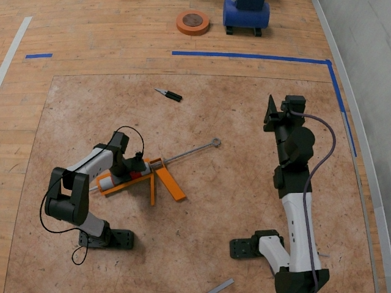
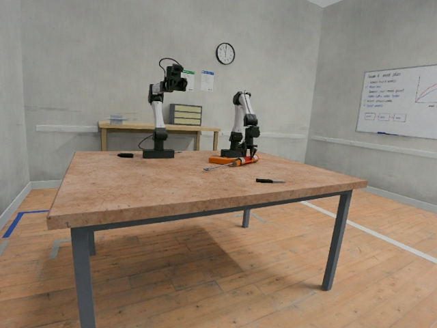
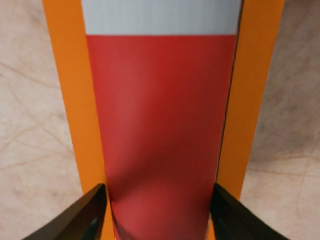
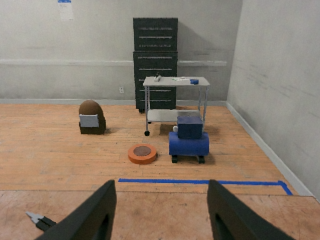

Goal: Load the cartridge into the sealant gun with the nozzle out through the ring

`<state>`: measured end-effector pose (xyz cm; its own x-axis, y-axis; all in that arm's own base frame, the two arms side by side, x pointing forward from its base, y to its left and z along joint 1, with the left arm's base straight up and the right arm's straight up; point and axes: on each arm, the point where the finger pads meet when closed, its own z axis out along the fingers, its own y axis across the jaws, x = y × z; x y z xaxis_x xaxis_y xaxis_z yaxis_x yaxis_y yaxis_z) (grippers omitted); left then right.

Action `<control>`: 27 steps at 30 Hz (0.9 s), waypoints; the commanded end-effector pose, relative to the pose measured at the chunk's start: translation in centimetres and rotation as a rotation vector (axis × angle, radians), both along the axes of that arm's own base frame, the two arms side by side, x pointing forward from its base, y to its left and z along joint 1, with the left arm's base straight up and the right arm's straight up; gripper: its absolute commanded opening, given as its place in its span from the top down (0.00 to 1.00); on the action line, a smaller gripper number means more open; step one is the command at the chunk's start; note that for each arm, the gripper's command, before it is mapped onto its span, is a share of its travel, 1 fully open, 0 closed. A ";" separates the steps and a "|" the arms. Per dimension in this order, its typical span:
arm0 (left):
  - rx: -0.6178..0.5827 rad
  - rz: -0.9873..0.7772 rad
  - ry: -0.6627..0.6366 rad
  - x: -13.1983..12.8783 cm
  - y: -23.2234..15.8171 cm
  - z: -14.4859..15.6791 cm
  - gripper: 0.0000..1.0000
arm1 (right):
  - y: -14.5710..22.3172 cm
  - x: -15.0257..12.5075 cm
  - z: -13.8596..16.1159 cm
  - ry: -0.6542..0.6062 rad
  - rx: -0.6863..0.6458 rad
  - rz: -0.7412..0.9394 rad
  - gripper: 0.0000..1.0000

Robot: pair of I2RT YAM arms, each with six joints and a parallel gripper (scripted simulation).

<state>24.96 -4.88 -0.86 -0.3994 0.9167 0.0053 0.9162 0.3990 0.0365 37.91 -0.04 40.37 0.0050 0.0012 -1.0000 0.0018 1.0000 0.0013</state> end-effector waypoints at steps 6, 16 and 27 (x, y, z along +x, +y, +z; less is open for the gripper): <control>-0.013 -0.005 -0.028 0.8 -0.5 0.7 0.44 | 0.2 -0.7 1.7 -0.032 0.003 0.002 0.50; -0.017 -0.007 0.002 -0.2 -0.5 0.5 0.44 | 0.2 -0.7 1.7 -0.032 0.003 0.002 0.50; -0.015 -0.008 0.015 -0.1 -0.4 0.2 0.44 | 0.2 -0.7 1.7 -0.032 0.003 0.002 0.50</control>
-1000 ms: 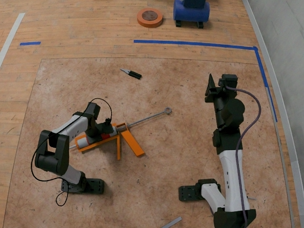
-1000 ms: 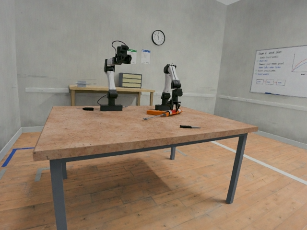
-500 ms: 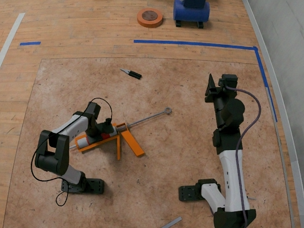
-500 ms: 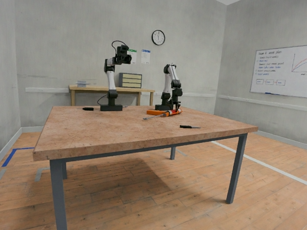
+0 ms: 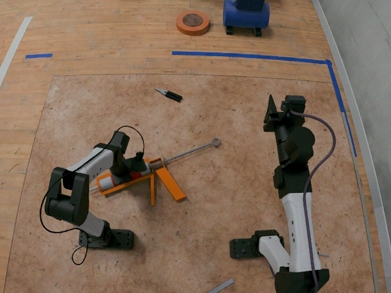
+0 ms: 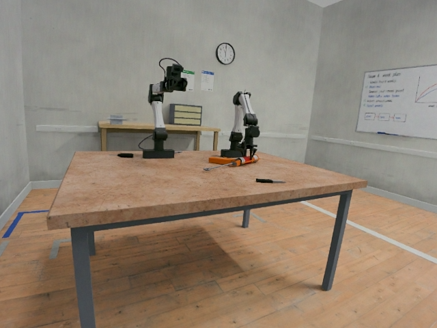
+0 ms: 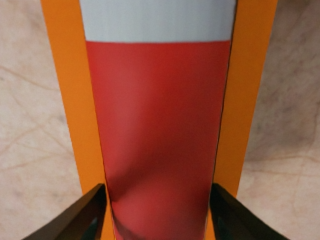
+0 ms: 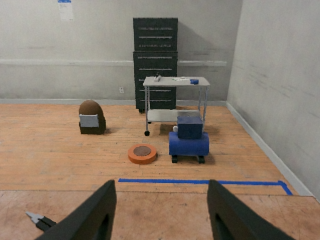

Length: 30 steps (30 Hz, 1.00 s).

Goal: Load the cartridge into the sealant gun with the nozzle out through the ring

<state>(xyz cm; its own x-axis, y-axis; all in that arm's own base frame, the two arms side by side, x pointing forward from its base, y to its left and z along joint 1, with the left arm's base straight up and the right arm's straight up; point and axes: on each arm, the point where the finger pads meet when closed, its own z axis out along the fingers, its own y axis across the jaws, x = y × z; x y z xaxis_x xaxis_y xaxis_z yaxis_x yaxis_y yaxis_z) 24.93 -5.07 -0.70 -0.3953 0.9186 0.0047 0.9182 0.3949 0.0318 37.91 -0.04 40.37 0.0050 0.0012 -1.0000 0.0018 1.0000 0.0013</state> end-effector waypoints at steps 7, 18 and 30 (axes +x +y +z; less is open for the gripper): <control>-0.008 -0.002 -0.001 0.2 -0.2 0.1 1.00 | 0.2 -0.7 1.7 -0.032 0.003 0.002 0.50; -0.008 -0.002 -0.001 0.2 -0.2 0.1 1.00 | 0.2 -0.7 1.7 -0.032 0.003 0.002 0.50; 0.009 0.004 0.004 -0.1 0.2 0.1 1.00 | 0.2 -0.7 1.7 -0.032 0.003 0.002 0.50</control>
<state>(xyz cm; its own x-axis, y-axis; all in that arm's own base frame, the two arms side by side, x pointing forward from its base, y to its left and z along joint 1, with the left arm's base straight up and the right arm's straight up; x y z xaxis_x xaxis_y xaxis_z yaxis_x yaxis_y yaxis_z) 24.92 -5.10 -0.70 -0.3949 0.9187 0.0046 0.9183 0.3946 0.0310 37.91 -0.04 40.37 0.0050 0.0012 -1.0000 0.0018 1.0000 0.0013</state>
